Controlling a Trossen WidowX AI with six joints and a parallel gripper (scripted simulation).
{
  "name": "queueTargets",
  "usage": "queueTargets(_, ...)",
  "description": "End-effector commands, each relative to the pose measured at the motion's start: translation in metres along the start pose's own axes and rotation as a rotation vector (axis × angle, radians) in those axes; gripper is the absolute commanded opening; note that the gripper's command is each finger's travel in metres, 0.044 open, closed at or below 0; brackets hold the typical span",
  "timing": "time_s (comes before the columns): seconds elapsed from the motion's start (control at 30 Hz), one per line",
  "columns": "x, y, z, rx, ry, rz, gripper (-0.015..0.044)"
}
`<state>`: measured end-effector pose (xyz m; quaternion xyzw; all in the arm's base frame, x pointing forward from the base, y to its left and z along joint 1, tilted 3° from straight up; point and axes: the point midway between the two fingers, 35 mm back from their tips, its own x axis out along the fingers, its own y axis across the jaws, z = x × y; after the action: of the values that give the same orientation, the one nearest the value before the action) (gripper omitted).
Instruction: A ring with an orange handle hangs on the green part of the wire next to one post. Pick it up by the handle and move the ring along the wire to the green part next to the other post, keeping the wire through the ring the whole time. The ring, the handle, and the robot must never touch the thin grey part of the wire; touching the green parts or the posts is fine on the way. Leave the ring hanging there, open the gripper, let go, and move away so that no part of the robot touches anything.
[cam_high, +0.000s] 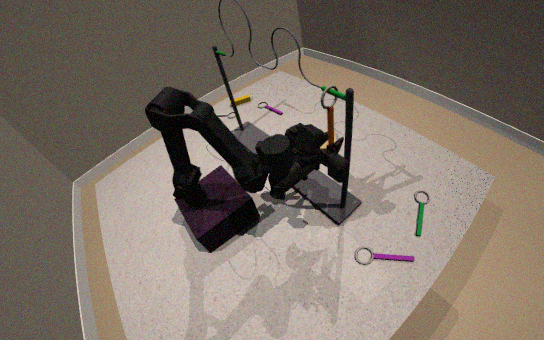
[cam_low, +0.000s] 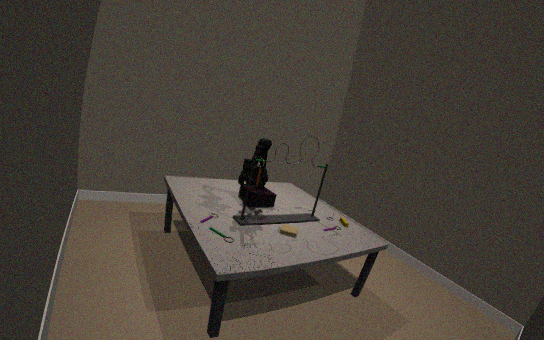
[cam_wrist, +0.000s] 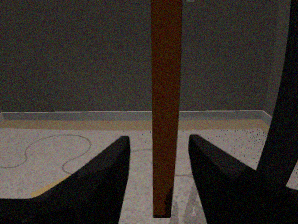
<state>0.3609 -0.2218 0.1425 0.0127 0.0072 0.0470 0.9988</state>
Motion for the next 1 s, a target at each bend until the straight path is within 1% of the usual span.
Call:
queueTargets(0.0, 0.0, 0.0, 0.0, 0.006, 0.002, -0.003, 0.016)
queueTargets(0.4, 0.0, 0.0, 0.0, 0.0, 0.0, 0.0, -0.015)
queueTargets(0.67, 0.0, 0.0, 0.001, 0.0, 0.0, 0.0, -0.015)
queueTargets(0.97, 0.0, 0.002, 0.016, 0.005, -0.001, -0.001, -0.015)
